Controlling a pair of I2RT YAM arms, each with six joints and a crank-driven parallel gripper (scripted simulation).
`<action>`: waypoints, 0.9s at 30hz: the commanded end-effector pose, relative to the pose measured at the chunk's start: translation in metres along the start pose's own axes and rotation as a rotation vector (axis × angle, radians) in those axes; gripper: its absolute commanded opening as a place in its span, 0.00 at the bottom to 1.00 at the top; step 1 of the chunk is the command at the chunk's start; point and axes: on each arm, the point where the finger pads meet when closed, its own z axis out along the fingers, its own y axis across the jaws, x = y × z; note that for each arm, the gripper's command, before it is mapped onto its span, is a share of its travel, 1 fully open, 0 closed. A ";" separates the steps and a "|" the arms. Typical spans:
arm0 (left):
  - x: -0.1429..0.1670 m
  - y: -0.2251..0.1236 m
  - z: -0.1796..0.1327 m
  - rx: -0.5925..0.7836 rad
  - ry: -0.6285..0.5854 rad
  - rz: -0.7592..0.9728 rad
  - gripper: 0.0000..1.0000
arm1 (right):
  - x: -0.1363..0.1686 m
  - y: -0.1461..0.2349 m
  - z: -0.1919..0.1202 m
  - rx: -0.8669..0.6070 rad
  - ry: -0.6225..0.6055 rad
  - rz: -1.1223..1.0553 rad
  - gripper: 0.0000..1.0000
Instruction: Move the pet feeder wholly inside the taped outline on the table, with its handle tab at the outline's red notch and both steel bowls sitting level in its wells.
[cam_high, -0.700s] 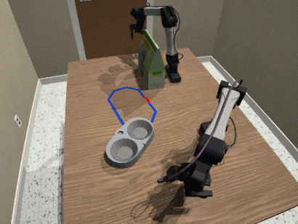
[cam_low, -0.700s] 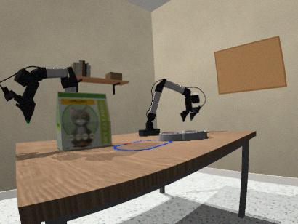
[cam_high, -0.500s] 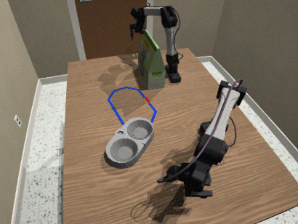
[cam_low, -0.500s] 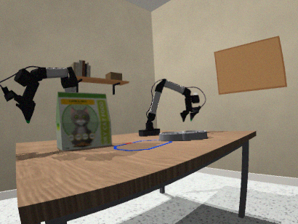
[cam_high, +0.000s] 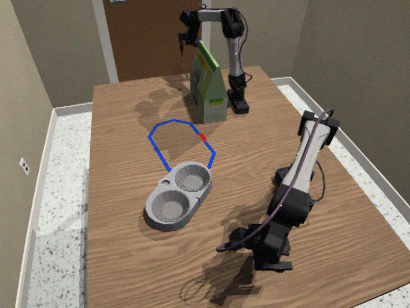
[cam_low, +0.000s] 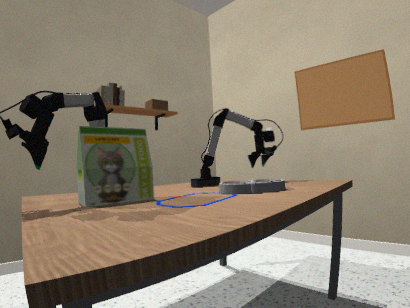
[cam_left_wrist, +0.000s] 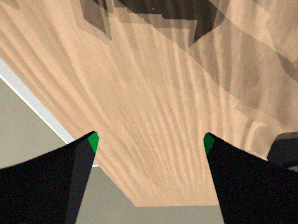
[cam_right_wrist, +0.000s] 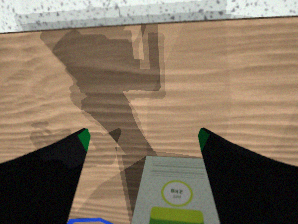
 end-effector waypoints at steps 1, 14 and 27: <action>-0.021 -0.004 -0.005 -0.035 -0.086 -0.040 1.00 | -0.012 0.014 -0.009 -0.042 -0.094 -0.059 1.00; -0.149 -0.112 -0.001 -0.031 -0.416 -0.089 1.00 | 0.042 0.150 -0.058 -0.308 -0.394 -0.517 1.00; -0.293 -0.266 0.015 0.013 -0.744 -0.040 1.00 | 0.216 0.267 -0.187 -0.781 -0.760 -0.929 1.00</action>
